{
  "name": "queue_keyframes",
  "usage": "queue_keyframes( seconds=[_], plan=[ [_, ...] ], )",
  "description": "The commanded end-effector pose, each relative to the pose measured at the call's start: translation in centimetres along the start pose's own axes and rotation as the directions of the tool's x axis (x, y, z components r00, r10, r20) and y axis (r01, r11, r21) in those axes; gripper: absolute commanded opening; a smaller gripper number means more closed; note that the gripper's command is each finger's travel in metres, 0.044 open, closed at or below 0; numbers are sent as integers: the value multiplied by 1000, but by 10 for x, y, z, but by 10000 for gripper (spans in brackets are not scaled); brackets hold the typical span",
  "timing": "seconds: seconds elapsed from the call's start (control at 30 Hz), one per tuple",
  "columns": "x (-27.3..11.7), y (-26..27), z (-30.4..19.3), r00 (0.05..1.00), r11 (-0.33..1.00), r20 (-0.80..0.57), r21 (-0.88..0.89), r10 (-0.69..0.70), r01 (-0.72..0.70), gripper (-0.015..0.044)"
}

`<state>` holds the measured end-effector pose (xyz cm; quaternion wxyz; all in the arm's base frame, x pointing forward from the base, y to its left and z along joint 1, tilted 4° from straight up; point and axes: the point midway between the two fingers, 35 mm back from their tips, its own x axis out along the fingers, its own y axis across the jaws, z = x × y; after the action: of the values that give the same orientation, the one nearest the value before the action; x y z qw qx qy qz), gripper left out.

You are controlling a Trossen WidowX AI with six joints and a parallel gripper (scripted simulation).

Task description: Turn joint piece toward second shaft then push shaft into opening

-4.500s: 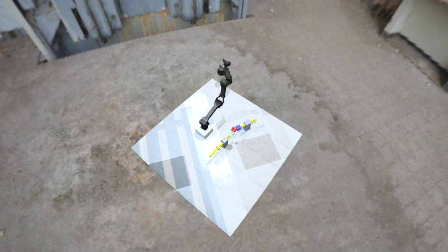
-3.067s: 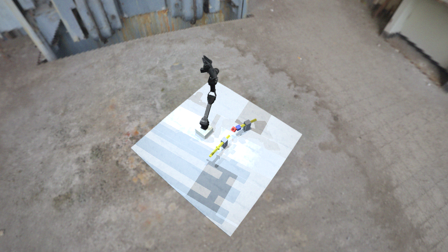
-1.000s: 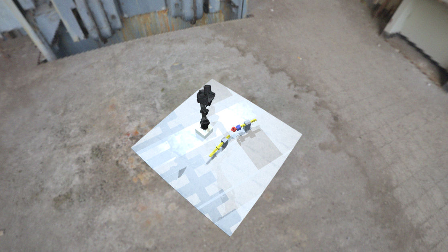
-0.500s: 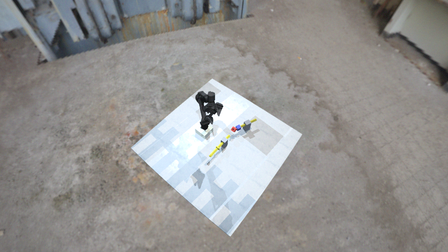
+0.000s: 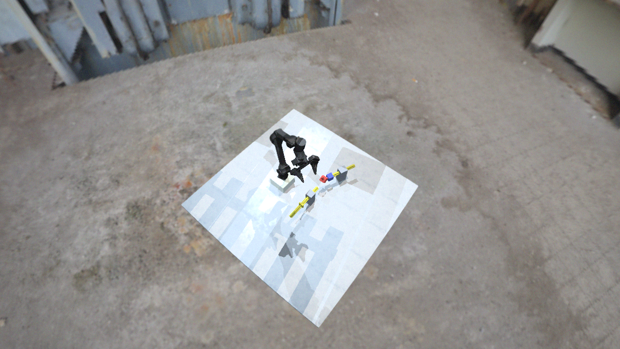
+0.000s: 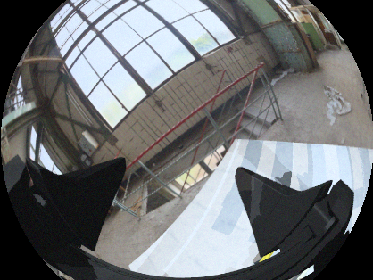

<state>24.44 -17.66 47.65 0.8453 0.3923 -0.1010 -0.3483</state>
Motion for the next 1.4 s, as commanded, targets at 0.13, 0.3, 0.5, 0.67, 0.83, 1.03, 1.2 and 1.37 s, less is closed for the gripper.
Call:
queue_keyframes(
  seconds=[0.13,0.3,0.5,0.67,0.83,1.03,1.2,1.37],
  plan=[
    [19,-14,-62,971,985,-224,-166,-87,50,440],
    [22,-23,-97,928,963,-345,-266,-142,49,440],
    [20,-34,-137,854,925,-474,-380,-213,20,440],
    [14,-44,-169,776,884,-567,-466,-277,-25,440],
    [3,-55,-199,686,838,-642,-539,-343,-87,440],
    [-13,-67,-230,564,775,-708,-606,-425,-177,440],
    [-29,-78,-252,455,721,-741,-641,-494,-263,440],
    [-48,-89,-271,342,665,-753,-657,-562,-354,440]
  ],
)
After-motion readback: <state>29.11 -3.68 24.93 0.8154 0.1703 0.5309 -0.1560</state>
